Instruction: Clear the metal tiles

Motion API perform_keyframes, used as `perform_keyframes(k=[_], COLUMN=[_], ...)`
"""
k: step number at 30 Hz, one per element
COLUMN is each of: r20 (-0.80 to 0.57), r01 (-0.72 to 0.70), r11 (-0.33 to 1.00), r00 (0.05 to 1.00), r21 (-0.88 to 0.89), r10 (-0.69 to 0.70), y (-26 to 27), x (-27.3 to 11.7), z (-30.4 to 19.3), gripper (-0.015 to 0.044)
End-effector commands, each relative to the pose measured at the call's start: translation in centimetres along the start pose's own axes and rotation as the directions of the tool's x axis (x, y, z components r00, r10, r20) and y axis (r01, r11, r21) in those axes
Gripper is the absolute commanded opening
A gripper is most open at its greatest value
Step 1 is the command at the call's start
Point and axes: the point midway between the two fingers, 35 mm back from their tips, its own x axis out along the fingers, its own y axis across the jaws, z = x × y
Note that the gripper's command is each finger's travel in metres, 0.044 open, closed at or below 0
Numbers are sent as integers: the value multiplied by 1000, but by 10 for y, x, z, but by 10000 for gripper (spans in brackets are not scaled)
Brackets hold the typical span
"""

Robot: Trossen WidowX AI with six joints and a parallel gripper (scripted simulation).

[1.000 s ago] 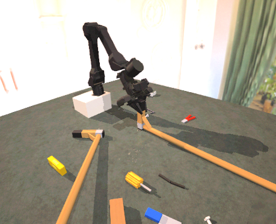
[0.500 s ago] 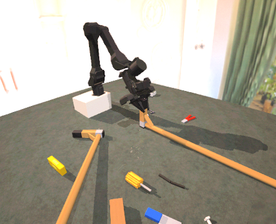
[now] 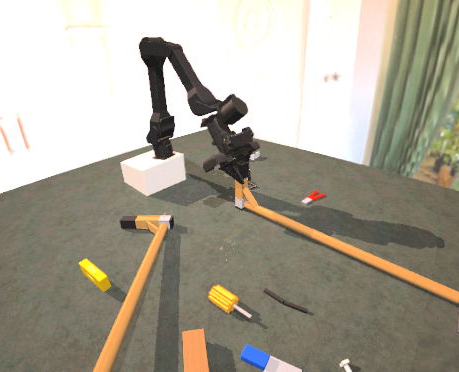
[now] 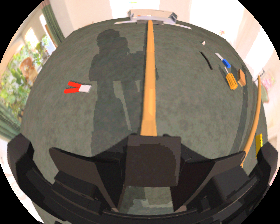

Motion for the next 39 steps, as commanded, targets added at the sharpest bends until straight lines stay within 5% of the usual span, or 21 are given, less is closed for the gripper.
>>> perform_keyframes(k=[1, 39], r20=[7, 11], r01=[-12, -18], r11=[1000, 1000], r00=[1000, 1000], r21=[-3, -8], r10=[12, 19], y=[7, 13], x=[-2, 29], z=[1, 46], gripper=[0, 0])
